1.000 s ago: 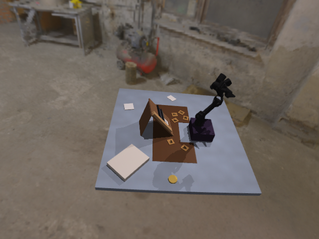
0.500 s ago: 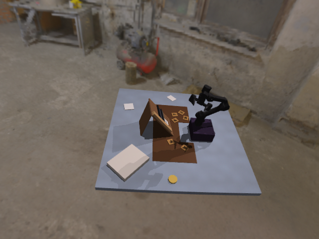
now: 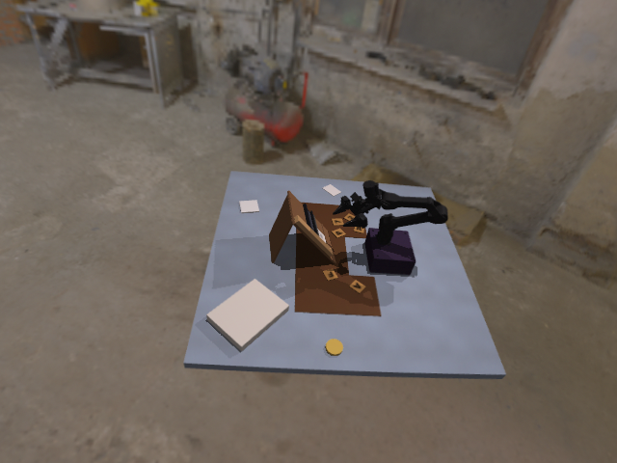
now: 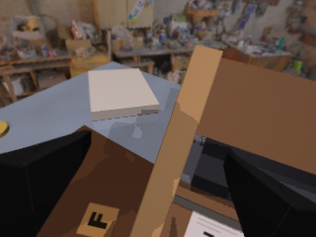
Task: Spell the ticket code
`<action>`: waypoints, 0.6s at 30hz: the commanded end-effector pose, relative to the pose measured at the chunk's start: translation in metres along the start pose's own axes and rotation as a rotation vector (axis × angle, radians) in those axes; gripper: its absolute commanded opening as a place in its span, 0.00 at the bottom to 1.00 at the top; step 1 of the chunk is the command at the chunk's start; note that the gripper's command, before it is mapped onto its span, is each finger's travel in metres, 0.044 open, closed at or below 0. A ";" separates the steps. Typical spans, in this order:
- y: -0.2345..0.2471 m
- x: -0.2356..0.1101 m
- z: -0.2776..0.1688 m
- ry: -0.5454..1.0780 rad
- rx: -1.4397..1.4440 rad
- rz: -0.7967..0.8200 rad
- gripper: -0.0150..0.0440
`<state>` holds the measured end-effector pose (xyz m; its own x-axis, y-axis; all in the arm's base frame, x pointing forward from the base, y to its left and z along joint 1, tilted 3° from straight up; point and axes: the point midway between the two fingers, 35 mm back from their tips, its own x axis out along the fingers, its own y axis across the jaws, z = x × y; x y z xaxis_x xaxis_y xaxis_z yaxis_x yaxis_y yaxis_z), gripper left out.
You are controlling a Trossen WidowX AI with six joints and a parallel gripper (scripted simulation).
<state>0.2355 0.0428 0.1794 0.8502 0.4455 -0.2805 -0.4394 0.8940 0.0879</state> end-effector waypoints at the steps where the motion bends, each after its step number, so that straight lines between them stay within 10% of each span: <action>1: -0.039 -0.003 -0.056 0.121 0.111 -0.179 1.00; 18: -0.068 -0.020 -0.120 0.253 0.248 -0.365 1.00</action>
<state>0.2149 -0.0320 0.0662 0.8280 0.1095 -0.5499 -0.0228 0.9865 0.1621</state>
